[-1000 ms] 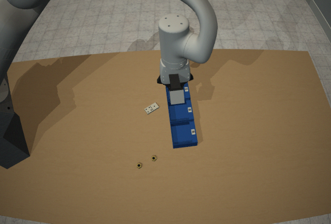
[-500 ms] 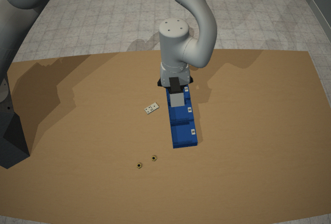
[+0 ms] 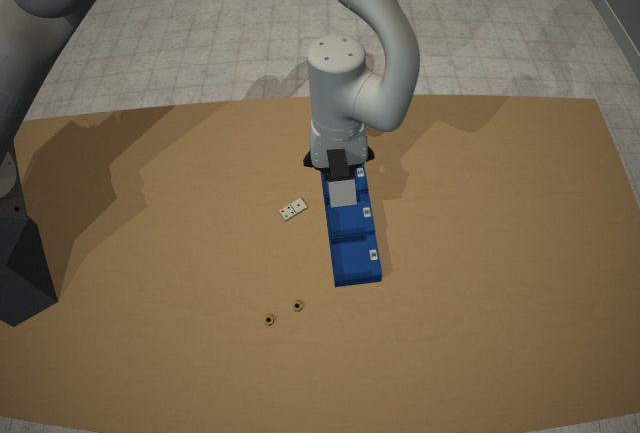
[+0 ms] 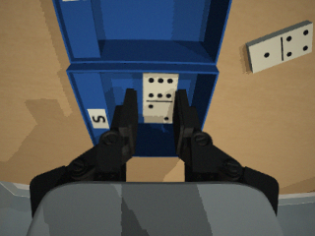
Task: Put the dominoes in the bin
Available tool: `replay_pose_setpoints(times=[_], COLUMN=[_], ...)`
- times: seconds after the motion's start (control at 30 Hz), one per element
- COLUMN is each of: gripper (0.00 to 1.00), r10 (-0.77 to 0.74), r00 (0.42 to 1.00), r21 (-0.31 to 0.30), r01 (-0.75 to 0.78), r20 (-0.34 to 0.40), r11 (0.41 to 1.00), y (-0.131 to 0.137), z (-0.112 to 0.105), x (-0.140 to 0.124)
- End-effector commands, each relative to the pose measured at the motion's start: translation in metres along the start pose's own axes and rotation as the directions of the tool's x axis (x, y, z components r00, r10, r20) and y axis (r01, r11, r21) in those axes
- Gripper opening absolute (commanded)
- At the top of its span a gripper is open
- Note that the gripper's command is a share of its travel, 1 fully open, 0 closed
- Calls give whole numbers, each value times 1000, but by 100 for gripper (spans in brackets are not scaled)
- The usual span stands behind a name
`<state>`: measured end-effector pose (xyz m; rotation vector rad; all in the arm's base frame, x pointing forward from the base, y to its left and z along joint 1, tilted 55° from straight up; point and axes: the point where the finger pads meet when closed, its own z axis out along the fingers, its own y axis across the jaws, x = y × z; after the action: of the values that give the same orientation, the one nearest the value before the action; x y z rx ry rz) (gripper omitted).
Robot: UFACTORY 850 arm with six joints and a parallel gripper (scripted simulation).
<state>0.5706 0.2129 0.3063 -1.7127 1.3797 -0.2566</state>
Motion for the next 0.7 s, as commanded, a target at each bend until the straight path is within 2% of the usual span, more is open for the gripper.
replay_pose_setpoints(times=[0.0,0.67], gripper=[31,31], r10=[0,0], r00=[1000,1000], r21=[1,1], r01=[0,0], r20=[0,0], r11=[1000,1000], y=[0,0], z=[0,-17], x=[0,0])
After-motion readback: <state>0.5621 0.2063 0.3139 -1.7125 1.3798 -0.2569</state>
